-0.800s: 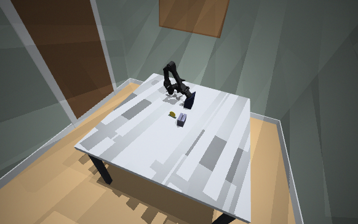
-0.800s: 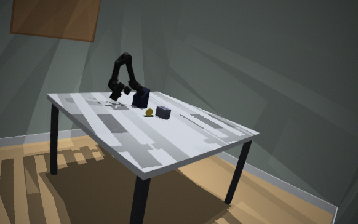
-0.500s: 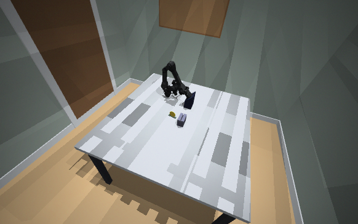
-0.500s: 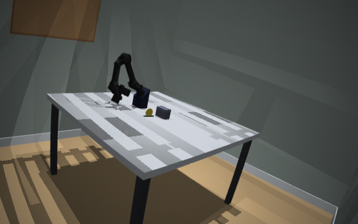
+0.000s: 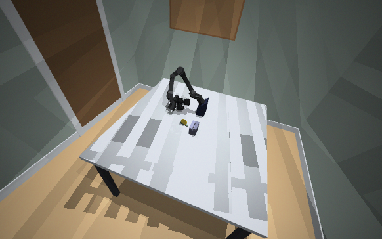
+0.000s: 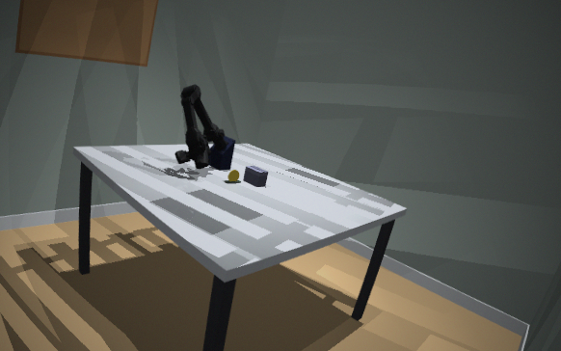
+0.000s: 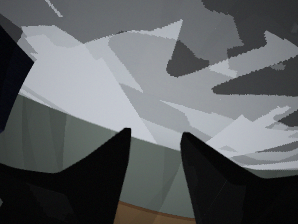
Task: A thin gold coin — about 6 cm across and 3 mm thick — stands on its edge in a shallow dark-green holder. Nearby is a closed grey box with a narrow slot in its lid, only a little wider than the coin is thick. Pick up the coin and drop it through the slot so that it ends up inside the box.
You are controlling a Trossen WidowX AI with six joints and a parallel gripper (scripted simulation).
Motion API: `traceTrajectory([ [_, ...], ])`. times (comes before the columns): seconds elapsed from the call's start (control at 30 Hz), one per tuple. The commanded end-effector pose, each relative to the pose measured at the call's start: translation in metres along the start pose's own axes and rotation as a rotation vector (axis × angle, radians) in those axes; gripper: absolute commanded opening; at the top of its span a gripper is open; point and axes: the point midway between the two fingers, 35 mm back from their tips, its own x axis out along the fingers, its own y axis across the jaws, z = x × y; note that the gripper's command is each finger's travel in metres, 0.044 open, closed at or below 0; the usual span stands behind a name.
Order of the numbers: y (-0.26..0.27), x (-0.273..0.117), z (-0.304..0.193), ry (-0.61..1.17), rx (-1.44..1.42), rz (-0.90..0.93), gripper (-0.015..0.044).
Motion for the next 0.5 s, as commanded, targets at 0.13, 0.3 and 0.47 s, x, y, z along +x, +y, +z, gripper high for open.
traceTrajectory([
  [0.13,0.01,-0.081,0.063,-0.249,-0.446,-0.24,0.0161],
  [0.3,0.037,-0.133,0.086,-0.369,-0.709,-0.404,0.0161],
  [0.47,0.078,-0.183,0.097,-0.471,-0.97,-0.581,0.0161],
])
